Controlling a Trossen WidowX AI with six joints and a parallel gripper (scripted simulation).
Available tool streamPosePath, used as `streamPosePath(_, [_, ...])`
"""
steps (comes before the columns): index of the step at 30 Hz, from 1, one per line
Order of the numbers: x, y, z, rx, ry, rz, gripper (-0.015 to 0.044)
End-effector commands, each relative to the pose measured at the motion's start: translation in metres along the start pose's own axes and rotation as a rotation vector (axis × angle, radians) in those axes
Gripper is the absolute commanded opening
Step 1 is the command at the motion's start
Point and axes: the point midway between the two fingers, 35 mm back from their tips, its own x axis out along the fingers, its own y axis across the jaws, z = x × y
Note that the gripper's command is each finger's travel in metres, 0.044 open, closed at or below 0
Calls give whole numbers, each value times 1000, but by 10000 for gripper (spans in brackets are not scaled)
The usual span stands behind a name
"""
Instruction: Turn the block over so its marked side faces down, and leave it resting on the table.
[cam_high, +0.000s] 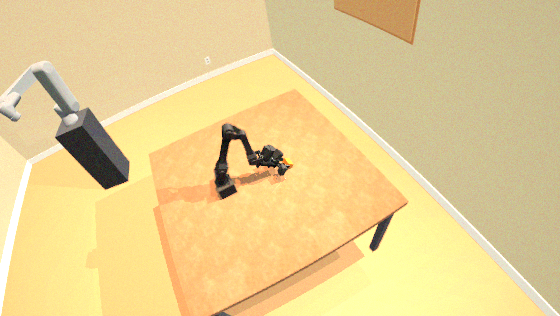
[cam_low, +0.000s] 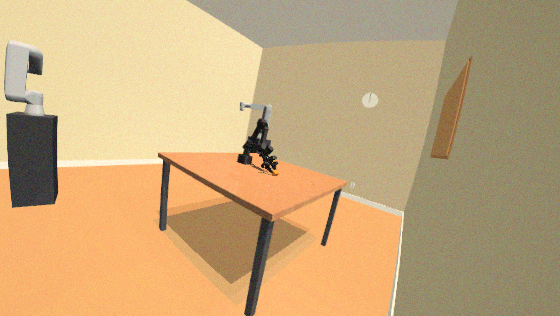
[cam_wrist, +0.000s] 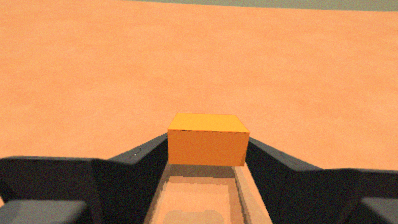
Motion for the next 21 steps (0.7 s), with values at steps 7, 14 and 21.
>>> streamPosePath(7, [-4, 2, -19, 8, -105, 4, 0])
streamPosePath(14, [-14, 5, -21, 6, -197, 7, 0])
streamPosePath(21, [-20, 5, -20, 6, -240, 8, 0])
